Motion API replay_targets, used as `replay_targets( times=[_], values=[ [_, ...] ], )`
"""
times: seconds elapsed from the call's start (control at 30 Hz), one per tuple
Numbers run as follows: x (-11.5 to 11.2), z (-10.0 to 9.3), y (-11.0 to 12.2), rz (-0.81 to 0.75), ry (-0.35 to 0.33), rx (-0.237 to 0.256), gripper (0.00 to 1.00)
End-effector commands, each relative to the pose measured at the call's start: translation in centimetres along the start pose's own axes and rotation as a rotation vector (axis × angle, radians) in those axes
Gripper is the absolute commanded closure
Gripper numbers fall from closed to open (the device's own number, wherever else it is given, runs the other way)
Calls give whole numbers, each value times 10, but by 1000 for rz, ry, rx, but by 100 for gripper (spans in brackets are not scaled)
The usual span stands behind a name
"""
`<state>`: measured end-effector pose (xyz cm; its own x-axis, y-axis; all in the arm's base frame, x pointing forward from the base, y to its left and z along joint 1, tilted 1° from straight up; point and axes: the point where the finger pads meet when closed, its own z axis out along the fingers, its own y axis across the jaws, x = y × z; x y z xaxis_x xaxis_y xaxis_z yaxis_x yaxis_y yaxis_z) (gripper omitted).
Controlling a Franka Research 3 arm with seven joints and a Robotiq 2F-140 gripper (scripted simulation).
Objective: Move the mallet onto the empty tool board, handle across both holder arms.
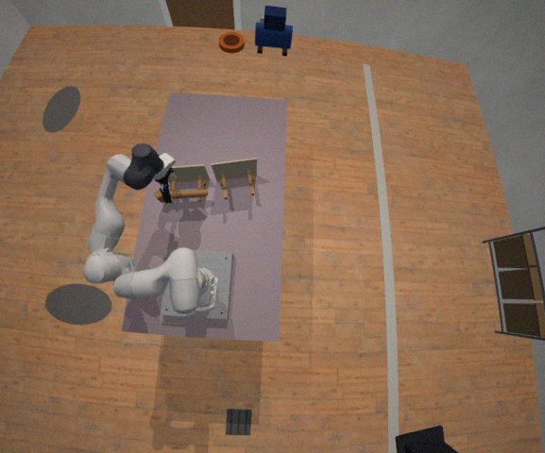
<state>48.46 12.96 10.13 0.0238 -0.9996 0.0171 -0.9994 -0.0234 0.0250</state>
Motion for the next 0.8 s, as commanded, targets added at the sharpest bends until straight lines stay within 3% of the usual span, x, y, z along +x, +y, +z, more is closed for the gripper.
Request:
replay_targets(
  times=[0.0,0.77],
  values=[
    [-1,5,-2,4,0,6,0],
    [-1,35,-2,4,-1,5,0]
  ],
)
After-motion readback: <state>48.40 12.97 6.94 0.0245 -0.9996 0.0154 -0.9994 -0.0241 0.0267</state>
